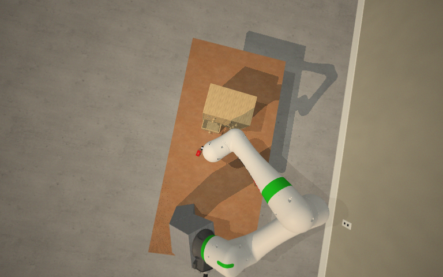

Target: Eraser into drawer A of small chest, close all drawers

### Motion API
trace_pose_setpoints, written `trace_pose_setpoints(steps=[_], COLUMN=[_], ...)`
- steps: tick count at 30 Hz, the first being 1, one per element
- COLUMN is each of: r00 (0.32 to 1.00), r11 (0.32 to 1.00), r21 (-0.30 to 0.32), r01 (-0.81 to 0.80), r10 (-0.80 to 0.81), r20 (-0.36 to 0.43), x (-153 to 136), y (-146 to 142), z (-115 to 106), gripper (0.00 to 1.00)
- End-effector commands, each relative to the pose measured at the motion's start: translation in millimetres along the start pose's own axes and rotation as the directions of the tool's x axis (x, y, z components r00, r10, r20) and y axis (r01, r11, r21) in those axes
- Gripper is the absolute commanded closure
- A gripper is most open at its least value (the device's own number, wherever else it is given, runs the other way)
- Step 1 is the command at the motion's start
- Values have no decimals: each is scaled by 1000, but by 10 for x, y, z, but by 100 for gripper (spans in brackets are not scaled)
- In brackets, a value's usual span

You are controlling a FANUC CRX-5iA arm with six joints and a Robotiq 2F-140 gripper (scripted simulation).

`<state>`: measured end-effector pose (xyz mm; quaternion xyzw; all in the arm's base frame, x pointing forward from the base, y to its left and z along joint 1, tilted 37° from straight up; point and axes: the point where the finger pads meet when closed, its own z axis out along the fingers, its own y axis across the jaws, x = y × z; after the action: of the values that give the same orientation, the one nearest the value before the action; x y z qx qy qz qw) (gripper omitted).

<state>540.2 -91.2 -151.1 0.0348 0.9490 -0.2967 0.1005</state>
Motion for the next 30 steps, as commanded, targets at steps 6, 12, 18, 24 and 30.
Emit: trace_pose_setpoints(steps=[6, 12, 18, 24, 30], r00=[1000, 1000, 1000, 999, 992], r11=[1000, 1000, 1000, 1000, 1000], r21=[0, 0, 1, 0, 1], r01=[0, 0, 0, 0, 0], r10=[0, 0, 0, 0, 0], r20=[0, 1, 18, 50, 124], x=[-2, -1, 2, 9, 25], y=[1, 1, -1, 1, -1], z=[-210, -225, -222, -218, -206], gripper=[89, 89, 89, 89, 89])
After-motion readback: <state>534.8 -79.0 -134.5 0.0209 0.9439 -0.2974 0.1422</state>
